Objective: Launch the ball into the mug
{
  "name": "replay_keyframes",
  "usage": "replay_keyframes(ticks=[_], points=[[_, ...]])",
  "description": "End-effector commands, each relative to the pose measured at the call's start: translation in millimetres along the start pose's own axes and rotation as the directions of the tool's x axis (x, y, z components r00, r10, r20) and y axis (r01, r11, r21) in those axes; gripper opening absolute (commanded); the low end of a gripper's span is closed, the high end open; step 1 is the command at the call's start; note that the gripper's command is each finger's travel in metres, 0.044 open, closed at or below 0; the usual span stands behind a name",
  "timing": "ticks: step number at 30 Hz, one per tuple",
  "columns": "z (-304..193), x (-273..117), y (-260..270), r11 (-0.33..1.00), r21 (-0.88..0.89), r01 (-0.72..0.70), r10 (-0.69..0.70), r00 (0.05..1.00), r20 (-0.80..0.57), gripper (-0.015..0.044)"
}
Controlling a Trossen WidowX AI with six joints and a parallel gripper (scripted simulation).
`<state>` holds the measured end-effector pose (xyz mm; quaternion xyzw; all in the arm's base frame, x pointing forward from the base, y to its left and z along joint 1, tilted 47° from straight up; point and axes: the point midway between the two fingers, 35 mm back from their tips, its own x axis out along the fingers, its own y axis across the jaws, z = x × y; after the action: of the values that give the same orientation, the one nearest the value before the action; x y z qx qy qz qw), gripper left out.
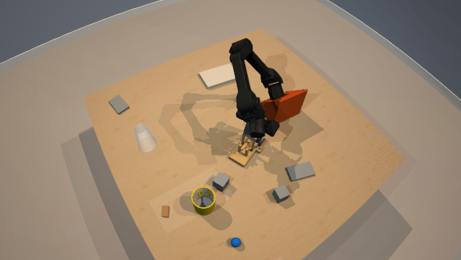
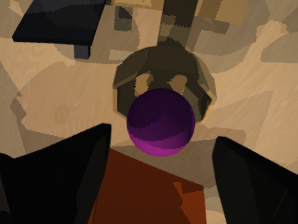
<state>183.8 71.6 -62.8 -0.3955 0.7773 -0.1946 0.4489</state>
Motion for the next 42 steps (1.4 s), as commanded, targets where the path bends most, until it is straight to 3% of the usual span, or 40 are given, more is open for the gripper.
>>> replay_keyframes(ticks=[1, 5, 8, 10, 19, 32, 42], points=[[-9, -42, 2, 1.000, -0.014, -0.007, 0.008, 0.999, 0.034, 0.0341], [-37, -97, 3, 0.999, -0.046, -0.006, 0.009, 0.998, 0.060, 0.0440], [-40, -101, 3, 0.999, -0.049, -0.006, 0.009, 0.998, 0.062, 0.0440], [-20, -83, 6, 0.999, -0.050, -0.008, 0.011, 0.997, 0.076, 0.0440], [61, -127, 28, 0.993, -0.087, -0.080, 0.106, 0.929, 0.355, 0.0440], [170, -218, 30, 0.992, -0.065, -0.104, 0.119, 0.690, 0.714, 0.0440], [227, -289, 7, 0.994, 0.028, -0.105, 0.025, 0.476, 0.879, 0.0440]])
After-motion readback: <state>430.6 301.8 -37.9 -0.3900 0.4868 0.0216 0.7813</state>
